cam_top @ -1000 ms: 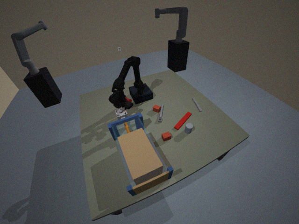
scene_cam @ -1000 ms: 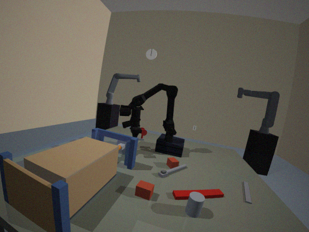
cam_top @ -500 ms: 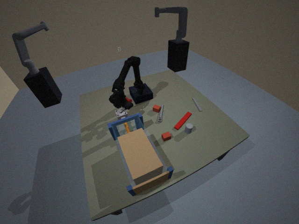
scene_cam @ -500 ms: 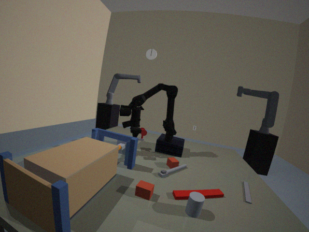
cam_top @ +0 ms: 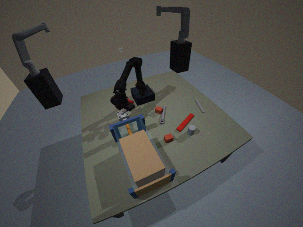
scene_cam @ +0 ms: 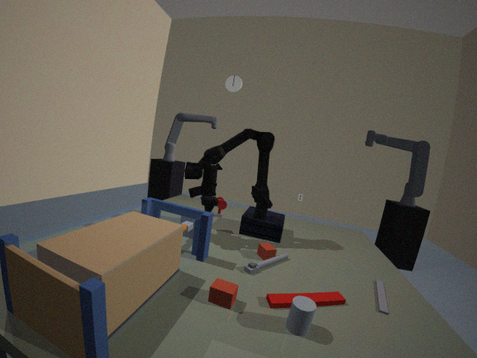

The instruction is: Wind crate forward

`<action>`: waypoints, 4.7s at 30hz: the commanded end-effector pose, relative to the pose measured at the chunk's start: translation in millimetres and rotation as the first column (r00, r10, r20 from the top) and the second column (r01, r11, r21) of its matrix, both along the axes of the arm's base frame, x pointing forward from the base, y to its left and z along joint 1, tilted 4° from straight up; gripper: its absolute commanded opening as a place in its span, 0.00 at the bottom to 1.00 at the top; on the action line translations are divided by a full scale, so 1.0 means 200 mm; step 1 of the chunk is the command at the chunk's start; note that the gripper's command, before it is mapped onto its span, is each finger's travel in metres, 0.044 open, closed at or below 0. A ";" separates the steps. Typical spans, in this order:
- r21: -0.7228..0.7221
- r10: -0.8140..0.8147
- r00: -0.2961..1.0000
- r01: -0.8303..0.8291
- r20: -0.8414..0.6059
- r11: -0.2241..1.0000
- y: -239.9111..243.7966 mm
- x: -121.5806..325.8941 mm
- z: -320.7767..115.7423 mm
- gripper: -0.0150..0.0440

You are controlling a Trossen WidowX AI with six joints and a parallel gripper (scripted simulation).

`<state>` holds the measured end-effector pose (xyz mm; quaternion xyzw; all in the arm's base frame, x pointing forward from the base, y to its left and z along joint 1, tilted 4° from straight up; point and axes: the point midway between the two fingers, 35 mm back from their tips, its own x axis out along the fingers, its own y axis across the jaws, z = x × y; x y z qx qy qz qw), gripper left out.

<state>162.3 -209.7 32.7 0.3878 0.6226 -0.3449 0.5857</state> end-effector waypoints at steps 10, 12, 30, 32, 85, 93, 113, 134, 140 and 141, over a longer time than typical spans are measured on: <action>0.004 0.011 1.000 -0.011 0.004 1.000 0.00 0.00 -0.02 0.25; 0.006 -0.021 1.000 0.021 0.003 1.000 0.00 0.01 -0.02 0.25; 0.008 -0.078 0.997 0.078 0.001 0.997 0.01 0.02 -0.02 0.25; 0.008 -0.078 0.997 0.078 0.001 0.997 0.01 0.02 -0.02 0.25; -0.048 0.063 0.996 -0.060 0.059 0.997 -0.03 -0.03 0.65 1.00; -0.046 0.056 0.997 -0.054 0.050 0.998 -0.03 -0.03 0.63 0.96; -0.046 0.056 0.997 -0.054 0.050 0.998 -0.03 -0.03 0.63 0.25; -0.046 0.056 0.997 -0.054 0.050 0.998 -0.03 -0.03 0.63 0.25; -0.046 0.056 0.997 -0.054 0.050 0.998 -0.03 -0.03 0.63 0.25; -0.046 0.056 0.997 -0.054 0.050 0.998 -0.03 -0.03 0.63 0.25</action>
